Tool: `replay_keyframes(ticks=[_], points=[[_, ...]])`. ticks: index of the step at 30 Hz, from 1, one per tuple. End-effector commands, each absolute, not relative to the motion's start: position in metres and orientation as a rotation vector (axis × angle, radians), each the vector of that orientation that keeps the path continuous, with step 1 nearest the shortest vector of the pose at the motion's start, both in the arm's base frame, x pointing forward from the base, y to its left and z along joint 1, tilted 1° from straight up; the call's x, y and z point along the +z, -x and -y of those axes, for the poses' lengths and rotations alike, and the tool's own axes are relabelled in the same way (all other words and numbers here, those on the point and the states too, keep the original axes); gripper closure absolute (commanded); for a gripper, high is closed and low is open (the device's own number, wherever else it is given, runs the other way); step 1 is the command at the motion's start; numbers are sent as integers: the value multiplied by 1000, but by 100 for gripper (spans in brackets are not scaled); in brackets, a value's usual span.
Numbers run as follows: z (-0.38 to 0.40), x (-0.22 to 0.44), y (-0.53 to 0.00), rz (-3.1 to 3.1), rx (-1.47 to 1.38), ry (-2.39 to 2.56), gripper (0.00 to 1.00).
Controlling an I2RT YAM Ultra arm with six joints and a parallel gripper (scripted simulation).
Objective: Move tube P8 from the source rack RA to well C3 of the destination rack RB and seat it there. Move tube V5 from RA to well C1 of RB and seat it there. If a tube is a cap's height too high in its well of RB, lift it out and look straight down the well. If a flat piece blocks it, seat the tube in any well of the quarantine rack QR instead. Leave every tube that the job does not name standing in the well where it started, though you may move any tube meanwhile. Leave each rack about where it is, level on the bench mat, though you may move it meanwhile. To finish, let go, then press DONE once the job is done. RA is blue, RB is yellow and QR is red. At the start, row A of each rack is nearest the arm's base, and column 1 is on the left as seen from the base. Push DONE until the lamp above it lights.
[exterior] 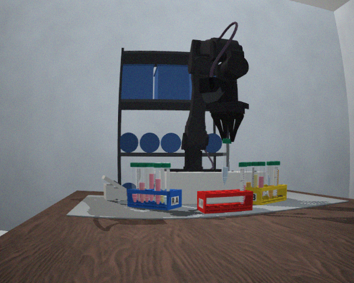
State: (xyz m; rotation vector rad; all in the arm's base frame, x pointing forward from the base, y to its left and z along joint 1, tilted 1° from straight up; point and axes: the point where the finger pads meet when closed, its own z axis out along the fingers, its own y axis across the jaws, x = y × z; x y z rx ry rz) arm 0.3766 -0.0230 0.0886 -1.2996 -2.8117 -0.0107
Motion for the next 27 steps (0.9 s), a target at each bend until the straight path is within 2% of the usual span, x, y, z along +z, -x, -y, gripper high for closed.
replay_keyframes(ticks=[1,27], points=[[29,113,-384,2866,-30,1330,100],[26,101,-340,2852,-20,1323,100]])
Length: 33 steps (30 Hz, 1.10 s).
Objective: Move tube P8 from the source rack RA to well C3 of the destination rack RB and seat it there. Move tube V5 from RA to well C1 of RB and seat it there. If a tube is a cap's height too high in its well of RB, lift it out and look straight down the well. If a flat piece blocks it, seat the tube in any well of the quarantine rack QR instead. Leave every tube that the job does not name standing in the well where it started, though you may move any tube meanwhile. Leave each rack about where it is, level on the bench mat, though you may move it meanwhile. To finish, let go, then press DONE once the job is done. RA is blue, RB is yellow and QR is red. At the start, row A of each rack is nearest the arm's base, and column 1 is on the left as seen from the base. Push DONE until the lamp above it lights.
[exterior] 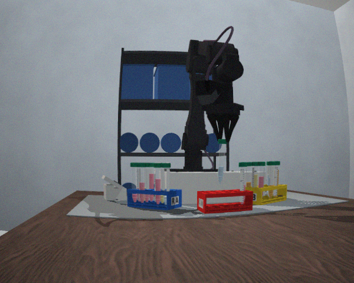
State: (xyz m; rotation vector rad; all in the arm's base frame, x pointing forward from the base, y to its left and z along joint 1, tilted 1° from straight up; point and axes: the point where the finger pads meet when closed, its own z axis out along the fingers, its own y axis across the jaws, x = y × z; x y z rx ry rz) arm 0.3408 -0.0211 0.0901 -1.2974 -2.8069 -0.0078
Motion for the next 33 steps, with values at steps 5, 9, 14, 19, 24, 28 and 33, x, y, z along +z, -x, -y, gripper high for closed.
replay_keyframes(ticks=[5,9,14,19,24,28,33], points=[[27,101,-335,2850,-20,1326,100],[27,101,-328,2850,-20,1326,100],[25,101,-320,2852,-20,1322,100],[26,101,-315,2850,-20,1325,100],[24,100,-306,2850,-18,1319,100],[30,100,-293,2846,-15,1320,100],[27,111,-304,2781,-40,1524,100]])
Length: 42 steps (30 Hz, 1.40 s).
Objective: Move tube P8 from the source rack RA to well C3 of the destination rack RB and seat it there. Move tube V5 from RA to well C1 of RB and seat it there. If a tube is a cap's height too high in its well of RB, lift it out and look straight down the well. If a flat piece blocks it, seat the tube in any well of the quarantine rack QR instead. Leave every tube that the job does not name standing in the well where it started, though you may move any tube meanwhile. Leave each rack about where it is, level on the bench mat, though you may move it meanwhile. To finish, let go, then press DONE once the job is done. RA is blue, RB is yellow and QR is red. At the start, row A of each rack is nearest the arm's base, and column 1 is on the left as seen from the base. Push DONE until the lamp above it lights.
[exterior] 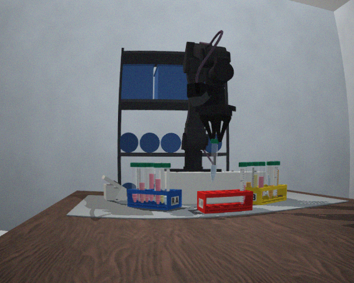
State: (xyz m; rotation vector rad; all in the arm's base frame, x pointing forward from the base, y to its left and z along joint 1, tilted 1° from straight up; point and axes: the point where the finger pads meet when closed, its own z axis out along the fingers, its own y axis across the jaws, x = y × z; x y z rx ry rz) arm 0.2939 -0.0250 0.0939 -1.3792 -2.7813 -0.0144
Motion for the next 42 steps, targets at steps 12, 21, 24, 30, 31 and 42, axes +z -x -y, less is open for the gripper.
replay_keyframes(ticks=[12,21,24,30,31,42], points=[[27,111,-304,2485,-47,1962,100],[32,100,-290,2282,-10,2146,100],[39,100,-282,2278,-2,2142,100],[54,99,-270,2299,-9,2130,100],[57,99,-268,2299,-9,2131,100],[77,99,-245,2288,-1,2120,100]])
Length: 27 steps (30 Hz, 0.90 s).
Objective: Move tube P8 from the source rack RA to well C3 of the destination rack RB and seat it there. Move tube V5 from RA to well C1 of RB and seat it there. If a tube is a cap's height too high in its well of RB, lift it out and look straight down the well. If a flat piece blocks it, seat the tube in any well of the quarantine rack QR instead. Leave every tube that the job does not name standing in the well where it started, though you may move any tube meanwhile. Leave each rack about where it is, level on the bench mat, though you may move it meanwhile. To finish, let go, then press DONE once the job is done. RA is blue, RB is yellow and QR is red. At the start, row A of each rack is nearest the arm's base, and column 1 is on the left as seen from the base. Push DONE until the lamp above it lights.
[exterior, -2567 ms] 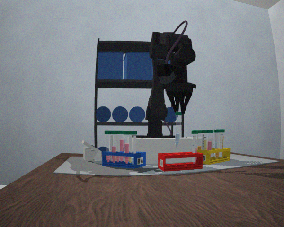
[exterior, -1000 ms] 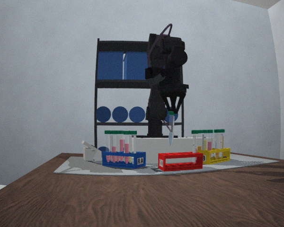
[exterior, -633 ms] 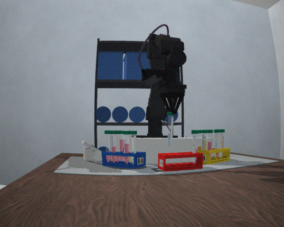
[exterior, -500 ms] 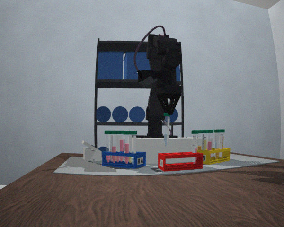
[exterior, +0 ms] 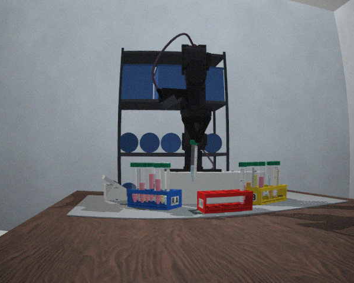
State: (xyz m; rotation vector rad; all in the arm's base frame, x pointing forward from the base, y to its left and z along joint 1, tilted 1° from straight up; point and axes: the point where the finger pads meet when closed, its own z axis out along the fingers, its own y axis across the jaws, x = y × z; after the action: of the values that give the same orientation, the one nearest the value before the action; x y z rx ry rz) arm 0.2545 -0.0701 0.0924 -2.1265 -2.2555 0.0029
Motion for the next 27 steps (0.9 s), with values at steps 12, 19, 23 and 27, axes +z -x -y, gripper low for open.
replay_keyframes(ticks=[12,19,23,27], points=[[102,99,-222,2285,6,2118,100],[115,100,-245,2299,-14,2131,100],[119,100,-250,2299,-13,2131,100],[124,100,-255,2298,-12,2130,100]])
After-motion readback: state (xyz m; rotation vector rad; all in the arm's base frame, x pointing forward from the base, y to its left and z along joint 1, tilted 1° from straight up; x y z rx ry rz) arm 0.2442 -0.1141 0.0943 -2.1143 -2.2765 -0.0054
